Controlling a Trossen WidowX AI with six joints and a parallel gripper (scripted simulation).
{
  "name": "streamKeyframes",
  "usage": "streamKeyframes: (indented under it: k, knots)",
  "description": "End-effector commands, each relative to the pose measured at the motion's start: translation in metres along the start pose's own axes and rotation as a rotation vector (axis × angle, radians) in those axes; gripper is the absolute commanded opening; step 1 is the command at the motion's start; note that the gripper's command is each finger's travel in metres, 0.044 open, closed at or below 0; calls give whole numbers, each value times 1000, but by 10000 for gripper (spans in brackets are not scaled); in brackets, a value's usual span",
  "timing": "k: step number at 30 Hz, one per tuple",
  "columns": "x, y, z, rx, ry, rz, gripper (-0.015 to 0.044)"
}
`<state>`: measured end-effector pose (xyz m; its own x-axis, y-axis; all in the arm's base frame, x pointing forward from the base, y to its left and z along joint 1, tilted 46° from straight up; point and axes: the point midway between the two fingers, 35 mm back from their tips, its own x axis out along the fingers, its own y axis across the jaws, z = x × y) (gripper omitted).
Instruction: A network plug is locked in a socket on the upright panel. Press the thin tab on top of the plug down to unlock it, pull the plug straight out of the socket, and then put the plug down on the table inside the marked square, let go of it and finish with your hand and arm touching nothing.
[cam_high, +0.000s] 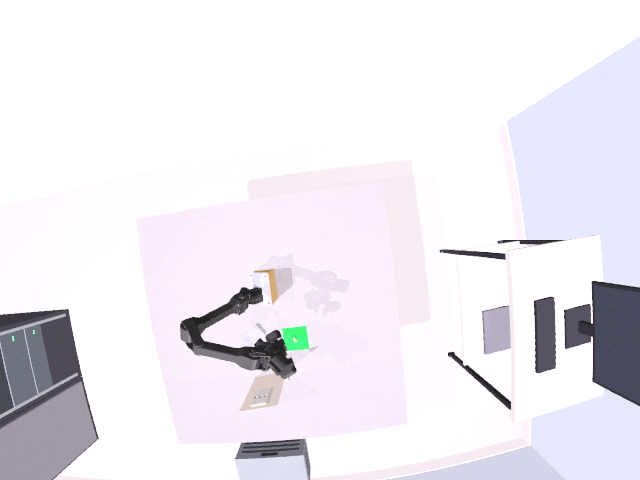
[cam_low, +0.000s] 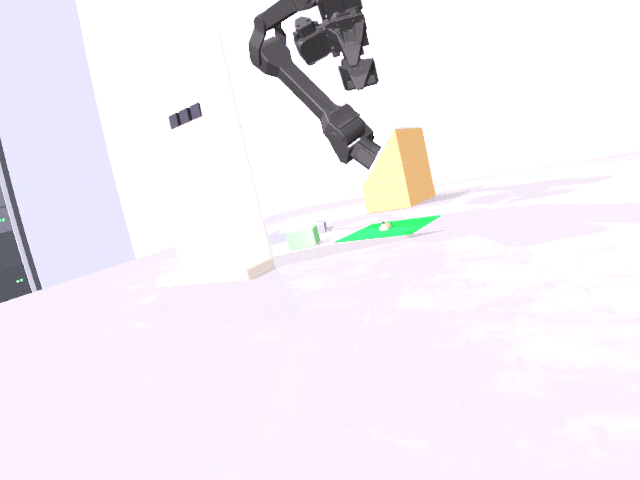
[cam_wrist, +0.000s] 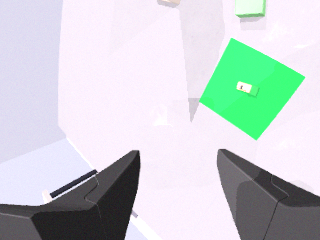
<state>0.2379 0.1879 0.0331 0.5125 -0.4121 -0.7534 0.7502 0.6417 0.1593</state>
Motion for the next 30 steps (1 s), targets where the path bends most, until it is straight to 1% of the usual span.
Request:
streamKeyframes:
  k: [1,6,30]
  knots:
    - [-2,2,0,5,1,3,314]
    - [-2,2,0,5,1,3,440]
    - [-2,2,0,5,1,3,440]
